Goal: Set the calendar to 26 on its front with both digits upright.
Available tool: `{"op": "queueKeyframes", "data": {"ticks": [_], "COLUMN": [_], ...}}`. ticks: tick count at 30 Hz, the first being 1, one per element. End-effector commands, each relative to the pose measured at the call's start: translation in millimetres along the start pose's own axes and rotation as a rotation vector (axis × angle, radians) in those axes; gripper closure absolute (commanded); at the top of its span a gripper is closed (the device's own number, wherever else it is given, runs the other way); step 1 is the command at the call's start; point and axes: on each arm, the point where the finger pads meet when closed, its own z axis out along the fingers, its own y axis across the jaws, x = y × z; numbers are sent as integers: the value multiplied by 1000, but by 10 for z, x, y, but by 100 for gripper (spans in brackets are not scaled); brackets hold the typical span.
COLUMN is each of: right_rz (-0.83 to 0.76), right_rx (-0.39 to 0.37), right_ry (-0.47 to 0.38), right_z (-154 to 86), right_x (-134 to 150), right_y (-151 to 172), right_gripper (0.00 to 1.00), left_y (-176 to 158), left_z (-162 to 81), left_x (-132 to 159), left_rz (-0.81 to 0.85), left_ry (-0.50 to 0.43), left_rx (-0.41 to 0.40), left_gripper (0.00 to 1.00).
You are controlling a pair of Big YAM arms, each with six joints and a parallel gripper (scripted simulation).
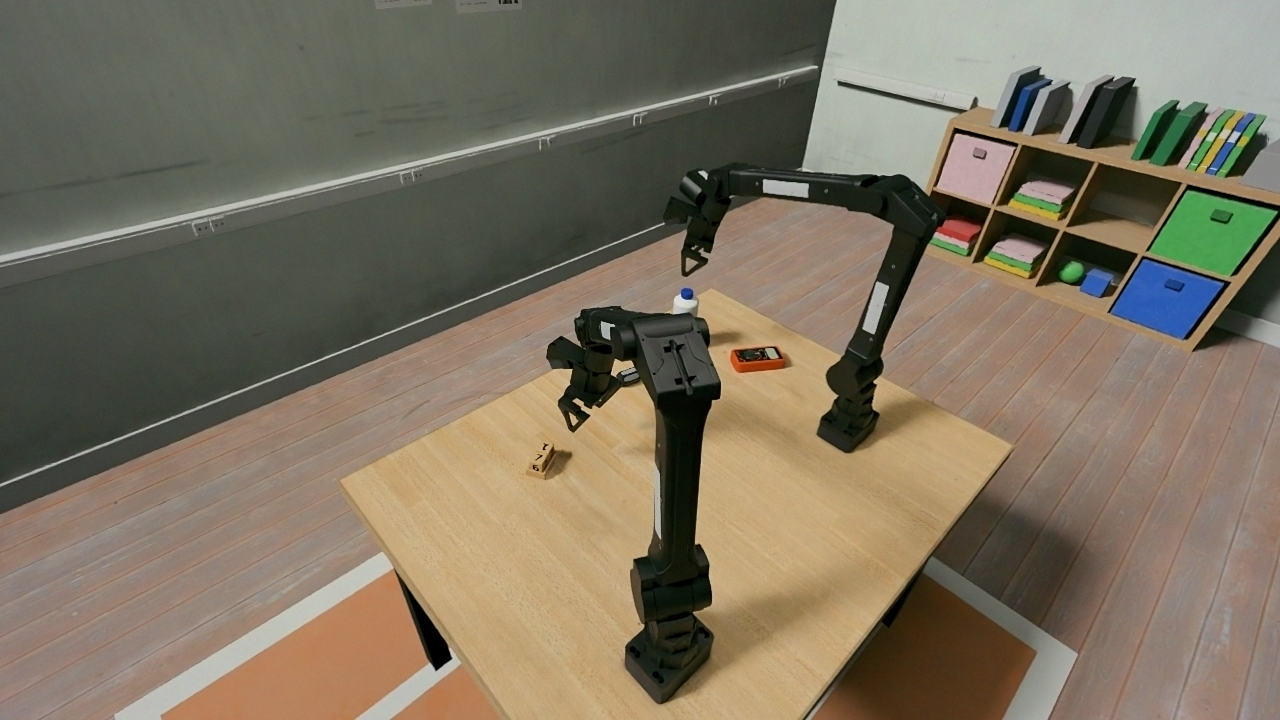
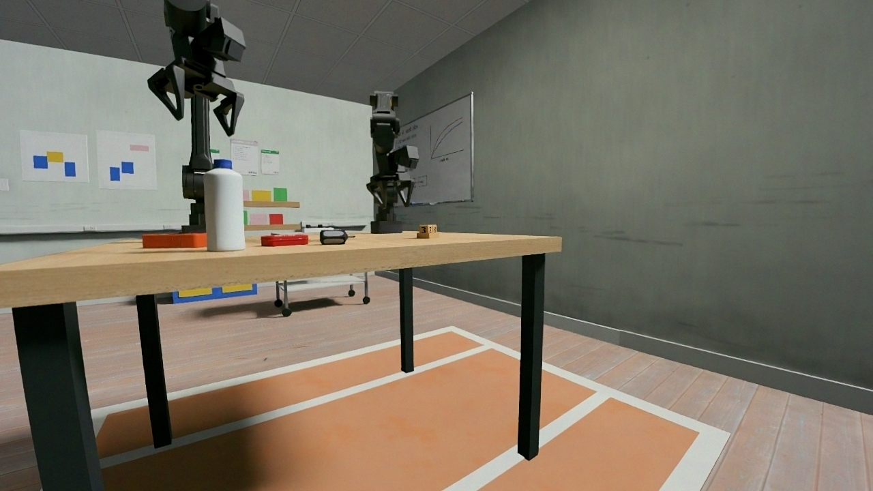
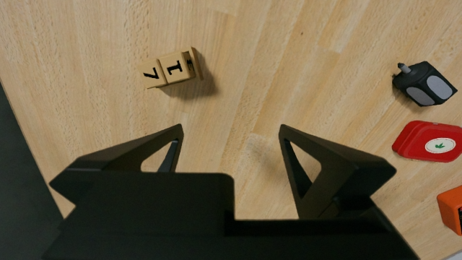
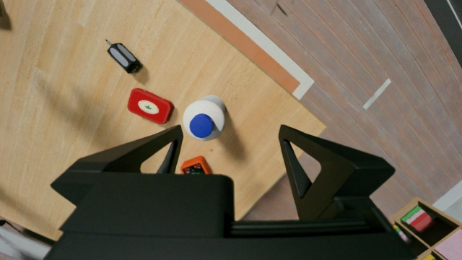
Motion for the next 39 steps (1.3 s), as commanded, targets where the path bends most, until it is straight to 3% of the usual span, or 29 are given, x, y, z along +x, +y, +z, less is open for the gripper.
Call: {"op": "queueKeyframes", "data": {"ticks": [1,18,22,25,32,34,36,39], "right_rz": [-2,-2,-2,-2,0,0,-7,-44], "right_rx": [7,7,7,7,24,24,41,52], "right_ry": [-9,-9,-9,-9,-52,-52,-113,-261], "right_z": [-45,-45,-45,-45,-29,-29,-30,-70], "right_x": [-30,-30,-30,-30,-114,-114,-253,-468], "right_y": [-13,-13,-13,-13,279,279,581,1328], "right_gripper": [0,0,0,0,0,0,0,0], "left_y": [-15,-15,-15,11,238,238,308,430], "left_z": [-41,-41,-63,-58,-48,-48,20,66], "left_x": [-28,-28,64,96,197,197,242,298], "left_rz": [-2,-2,-36,-66,-107,-107,-94,-92], "left_ry": [-8,-8,-62,-161,-574,-574,-691,-857], "left_rx": [7,7,27,36,3,3,-26,-72], "left_gripper": [0,0,0,0,0,0,0,0]}}
